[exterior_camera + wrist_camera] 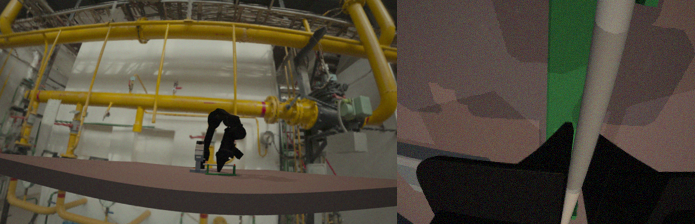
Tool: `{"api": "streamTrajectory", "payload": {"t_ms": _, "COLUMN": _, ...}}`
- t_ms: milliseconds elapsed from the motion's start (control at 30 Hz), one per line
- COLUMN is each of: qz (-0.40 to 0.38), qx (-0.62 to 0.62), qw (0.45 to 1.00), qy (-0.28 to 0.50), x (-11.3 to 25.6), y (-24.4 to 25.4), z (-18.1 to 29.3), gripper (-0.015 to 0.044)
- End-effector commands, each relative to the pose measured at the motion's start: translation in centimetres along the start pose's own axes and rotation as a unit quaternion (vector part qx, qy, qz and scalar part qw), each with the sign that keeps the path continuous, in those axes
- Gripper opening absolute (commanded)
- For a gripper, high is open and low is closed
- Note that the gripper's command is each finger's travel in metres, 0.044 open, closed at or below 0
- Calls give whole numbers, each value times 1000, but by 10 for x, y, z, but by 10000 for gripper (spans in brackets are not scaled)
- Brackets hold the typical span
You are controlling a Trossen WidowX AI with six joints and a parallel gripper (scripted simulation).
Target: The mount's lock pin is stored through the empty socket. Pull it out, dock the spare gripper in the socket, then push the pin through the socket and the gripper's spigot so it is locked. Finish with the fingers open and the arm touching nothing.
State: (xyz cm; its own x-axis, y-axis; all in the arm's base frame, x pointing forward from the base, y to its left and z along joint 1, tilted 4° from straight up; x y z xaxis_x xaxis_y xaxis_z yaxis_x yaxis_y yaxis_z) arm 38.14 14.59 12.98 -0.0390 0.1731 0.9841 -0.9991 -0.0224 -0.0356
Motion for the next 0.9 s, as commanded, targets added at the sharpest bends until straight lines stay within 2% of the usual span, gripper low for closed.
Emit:
{"api": "streamTrajectory", "payload": {"t_ms": 0, "qz": -1, "qx": -2, "qw": 1000, "qy": -1, "x": -1, "y": 0, "z": 0, "gripper": 0}}
{"api": "streamTrajectory", "payload": {"t_ms": 867, "qz": -1, "qx": -2, "qw": 1000, "qy": -1, "x": 53, "y": -2, "z": 14, "gripper": 0}}
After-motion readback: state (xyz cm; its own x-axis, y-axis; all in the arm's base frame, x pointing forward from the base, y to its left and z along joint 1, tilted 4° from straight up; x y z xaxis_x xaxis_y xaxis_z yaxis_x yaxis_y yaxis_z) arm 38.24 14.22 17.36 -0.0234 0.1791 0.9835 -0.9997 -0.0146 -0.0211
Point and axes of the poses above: the point midway between the two fingers, 35 mm back from their tips, its own x axis back along the fingers, its own y axis across the jaws, z = x × y, the point moved 8 cm from there along x, back along the fingers, and after that the axes turned 5 degrees about -x, right-handed, at the moved point
